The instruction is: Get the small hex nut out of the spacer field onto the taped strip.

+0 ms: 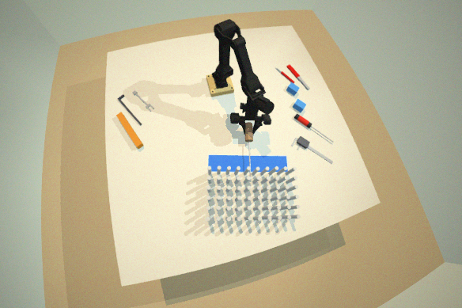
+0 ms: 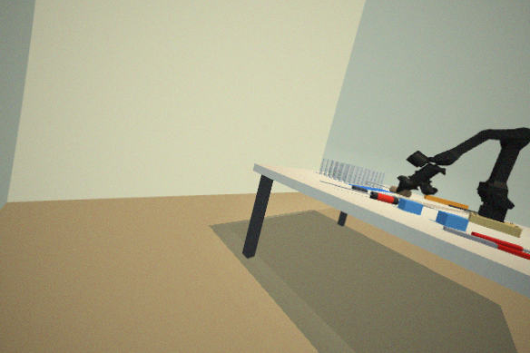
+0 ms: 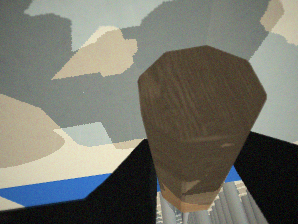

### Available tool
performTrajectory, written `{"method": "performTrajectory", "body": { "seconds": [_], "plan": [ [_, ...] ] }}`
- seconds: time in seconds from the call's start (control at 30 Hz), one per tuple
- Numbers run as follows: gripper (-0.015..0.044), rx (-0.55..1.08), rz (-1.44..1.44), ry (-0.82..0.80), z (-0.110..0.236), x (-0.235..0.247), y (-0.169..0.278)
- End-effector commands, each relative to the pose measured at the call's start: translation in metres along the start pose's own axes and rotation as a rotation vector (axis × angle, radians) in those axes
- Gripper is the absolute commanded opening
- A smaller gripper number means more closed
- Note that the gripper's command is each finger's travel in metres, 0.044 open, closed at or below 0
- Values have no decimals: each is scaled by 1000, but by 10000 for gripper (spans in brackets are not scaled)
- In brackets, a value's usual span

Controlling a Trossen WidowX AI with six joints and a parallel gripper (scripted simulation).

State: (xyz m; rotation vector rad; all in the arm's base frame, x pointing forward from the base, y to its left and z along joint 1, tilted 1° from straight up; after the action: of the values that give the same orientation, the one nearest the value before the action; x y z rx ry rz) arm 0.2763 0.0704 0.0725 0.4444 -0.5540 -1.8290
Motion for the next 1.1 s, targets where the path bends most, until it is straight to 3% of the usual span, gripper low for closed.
{"method": "performTrajectory", "body": {
  "seconds": [0.0, 1.07],
  "plan": [
    [0, 8, -1, 7, -2, -2, 7],
    [0, 10, -1, 7, -16, -4, 29]
  ]
}}
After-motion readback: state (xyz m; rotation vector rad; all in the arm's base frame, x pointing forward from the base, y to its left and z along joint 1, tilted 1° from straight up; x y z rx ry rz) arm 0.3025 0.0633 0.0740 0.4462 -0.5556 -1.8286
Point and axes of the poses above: the point midway between the two fingers, 35 mm back from their tips, its own z axis back along the fingers, its own x axis across the jaws, y = z × x, the point moved 5 cm from there along z, back along the fingers, and after that the axes turned 3 degrees about -z, right-handed, at the moved point
